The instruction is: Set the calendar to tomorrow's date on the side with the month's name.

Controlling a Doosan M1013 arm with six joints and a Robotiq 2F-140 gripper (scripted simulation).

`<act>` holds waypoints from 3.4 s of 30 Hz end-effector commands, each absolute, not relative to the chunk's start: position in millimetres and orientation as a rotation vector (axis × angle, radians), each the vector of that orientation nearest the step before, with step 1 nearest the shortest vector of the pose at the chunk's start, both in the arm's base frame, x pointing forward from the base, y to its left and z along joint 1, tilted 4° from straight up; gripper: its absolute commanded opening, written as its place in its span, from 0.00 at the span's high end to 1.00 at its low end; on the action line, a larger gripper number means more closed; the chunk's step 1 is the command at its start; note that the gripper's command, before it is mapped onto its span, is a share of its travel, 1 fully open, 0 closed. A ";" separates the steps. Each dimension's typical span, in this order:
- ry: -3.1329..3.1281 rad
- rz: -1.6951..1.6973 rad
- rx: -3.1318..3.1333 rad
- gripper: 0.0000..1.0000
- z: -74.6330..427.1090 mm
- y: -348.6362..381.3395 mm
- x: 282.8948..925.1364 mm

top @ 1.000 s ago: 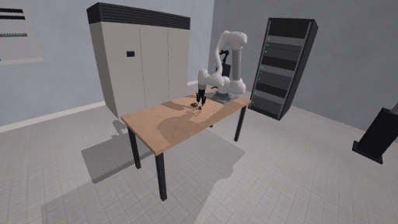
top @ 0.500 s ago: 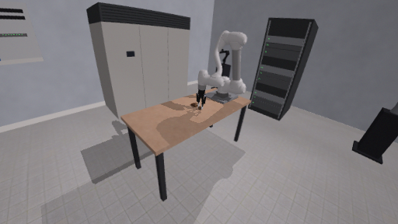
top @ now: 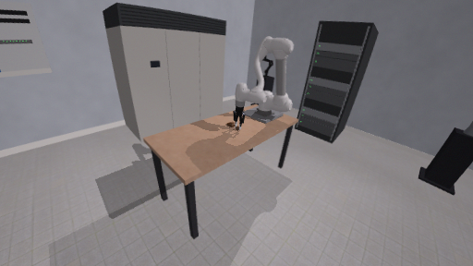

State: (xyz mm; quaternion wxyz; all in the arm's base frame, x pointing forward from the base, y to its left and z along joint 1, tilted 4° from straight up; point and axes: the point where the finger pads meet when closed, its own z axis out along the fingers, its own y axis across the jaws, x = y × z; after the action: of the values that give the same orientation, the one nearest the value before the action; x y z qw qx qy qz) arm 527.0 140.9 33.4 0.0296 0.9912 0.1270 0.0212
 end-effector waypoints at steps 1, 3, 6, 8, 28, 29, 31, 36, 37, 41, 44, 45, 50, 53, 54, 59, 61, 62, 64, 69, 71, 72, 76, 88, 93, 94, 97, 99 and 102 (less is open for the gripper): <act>0.392 0.065 3.057 0.71 33.5 140.9 527.0; 0.392 0.065 3.057 0.71 33.5 140.9 527.0; 0.392 0.065 3.057 0.71 33.5 140.9 527.0; 0.392 0.065 3.057 0.71 33.5 140.9 527.0; 0.392 0.065 3.057 0.83 33.5 140.9 527.0; 0.392 0.065 3.057 0.83 33.5 140.9 527.0; 0.392 0.065 3.057 0.83 33.5 140.9 527.0; 0.392 0.065 3.057 0.83 33.5 140.9 527.0; 0.392 0.065 3.057 0.83 33.5 140.9 527.0; 0.392 0.065 3.057 0.83 33.5 140.9 527.0; 0.392 0.065 3.057 0.83 33.5 140.9 527.0; 0.392 0.065 3.057 0.83 33.5 140.9 527.0; 0.392 0.065 3.057 0.83 34.9 141.0 526.9; 0.392 0.065 3.057 0.83 42.7 141.4 526.5; 0.392 0.065 3.057 0.83 47.1 141.6 526.3; 0.392 0.065 3.057 0.83 80.0 143.4 524.7; 0.392 0.065 3.057 0.83 95.5 144.2 523.9; 0.392 0.065 3.057 0.83 102.9 144.6 523.5; 0.392 0.065 3.057 0.83 102.9 144.6 523.5; 0.392 0.065 3.057 0.83 129.2 146.0 522.2; 0.392 0.065 3.057 0.83 132.6 146.2 522.1; 0.392 0.065 3.057 0.83 133.1 146.2 522.0; 0.392 0.065 3.057 0.83 133.2 146.2 522.0; 0.324 0.067 3.066 0.83 133.2 146.2 522.0; 0.095 0.074 3.085 0.83 133.3 146.2 522.0; 0.025 0.076 3.087 0.83 133.3 146.3 522.0; -0.054 0.078 3.088 0.83 133.3 146.3 522.0; -0.140 0.080 3.087 0.83 133.3 146.3 522.0; -0.338 0.085 3.075 0.83 133.3 146.3 522.0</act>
State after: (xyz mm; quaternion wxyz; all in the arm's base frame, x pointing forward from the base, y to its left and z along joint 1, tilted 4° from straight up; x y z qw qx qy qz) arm 522.1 146.2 133.2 0.0212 0.9987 -0.0402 0.0247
